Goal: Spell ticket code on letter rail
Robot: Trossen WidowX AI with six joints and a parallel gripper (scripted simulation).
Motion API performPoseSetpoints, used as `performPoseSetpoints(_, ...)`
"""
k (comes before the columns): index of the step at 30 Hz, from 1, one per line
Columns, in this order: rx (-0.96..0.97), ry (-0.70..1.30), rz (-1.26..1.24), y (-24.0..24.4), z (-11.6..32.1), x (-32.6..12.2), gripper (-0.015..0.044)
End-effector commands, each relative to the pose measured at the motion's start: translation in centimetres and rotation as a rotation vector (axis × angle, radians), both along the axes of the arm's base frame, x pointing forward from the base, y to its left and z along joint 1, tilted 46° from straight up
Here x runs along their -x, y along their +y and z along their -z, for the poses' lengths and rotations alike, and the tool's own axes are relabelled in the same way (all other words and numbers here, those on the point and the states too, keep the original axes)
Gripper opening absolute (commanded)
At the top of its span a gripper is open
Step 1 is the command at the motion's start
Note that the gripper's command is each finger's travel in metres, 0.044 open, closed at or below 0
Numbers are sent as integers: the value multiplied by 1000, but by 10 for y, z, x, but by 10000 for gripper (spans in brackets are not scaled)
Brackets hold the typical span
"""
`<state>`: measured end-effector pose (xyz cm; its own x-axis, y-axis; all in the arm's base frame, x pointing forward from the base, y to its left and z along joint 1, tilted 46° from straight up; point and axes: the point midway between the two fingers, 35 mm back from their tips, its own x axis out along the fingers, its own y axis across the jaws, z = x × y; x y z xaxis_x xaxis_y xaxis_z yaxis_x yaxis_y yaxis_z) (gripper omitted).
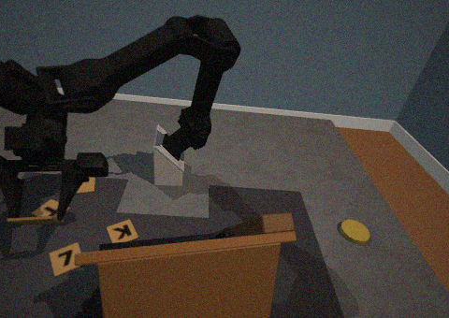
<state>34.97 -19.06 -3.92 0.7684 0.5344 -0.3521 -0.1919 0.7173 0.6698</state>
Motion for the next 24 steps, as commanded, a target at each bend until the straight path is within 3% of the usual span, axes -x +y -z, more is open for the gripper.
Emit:
performPoseSetpoints(1, -35, 5, 6, 1, 3, 2, 0)
performPoseSetpoints(14, -36, 4, 6, 28, 18, -35, 0)
performPoseSetpoints(24, -37, 3, 6, 29, 18, -37, 0)
